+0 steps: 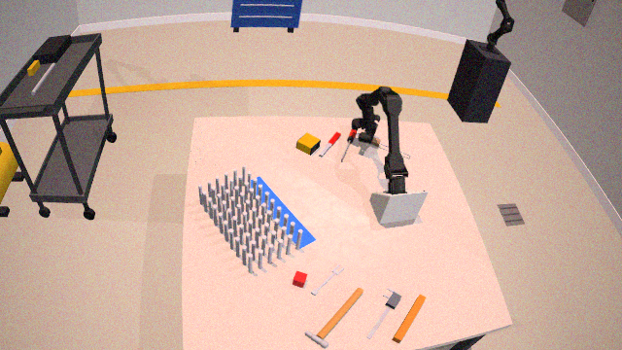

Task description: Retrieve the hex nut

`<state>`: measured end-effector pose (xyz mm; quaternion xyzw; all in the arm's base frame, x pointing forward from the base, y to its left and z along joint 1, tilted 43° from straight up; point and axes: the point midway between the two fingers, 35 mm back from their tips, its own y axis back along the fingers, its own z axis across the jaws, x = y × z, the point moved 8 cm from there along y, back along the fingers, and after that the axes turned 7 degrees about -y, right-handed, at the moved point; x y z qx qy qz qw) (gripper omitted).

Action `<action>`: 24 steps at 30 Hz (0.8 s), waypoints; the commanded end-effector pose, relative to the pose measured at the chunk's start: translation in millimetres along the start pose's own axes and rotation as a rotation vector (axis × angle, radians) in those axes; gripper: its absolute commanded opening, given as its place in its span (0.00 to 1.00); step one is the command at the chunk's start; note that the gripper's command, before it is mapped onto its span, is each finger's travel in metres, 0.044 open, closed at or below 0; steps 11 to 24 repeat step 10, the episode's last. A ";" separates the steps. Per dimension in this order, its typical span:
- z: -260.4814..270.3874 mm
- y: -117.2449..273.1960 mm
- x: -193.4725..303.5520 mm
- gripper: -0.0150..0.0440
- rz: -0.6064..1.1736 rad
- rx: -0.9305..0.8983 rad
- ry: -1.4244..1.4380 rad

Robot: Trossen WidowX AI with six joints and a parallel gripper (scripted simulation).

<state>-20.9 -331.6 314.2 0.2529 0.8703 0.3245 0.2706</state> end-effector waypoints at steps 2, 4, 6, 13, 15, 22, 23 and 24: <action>-0.4 0.7 -0.1 0.61 -0.001 0.001 0.000; -0.4 0.7 -0.1 0.70 -0.001 0.001 0.000; -0.4 0.7 -0.1 0.79 -0.001 0.001 0.000; -0.4 0.7 -0.1 0.97 -0.001 0.001 0.000; -0.4 0.7 -0.1 0.97 -0.001 0.001 0.000; -0.4 0.7 -0.1 0.97 -0.001 0.001 0.000; -0.4 0.7 -0.1 0.97 -0.001 0.001 0.000; -0.4 0.7 -0.1 0.97 -0.001 0.001 0.000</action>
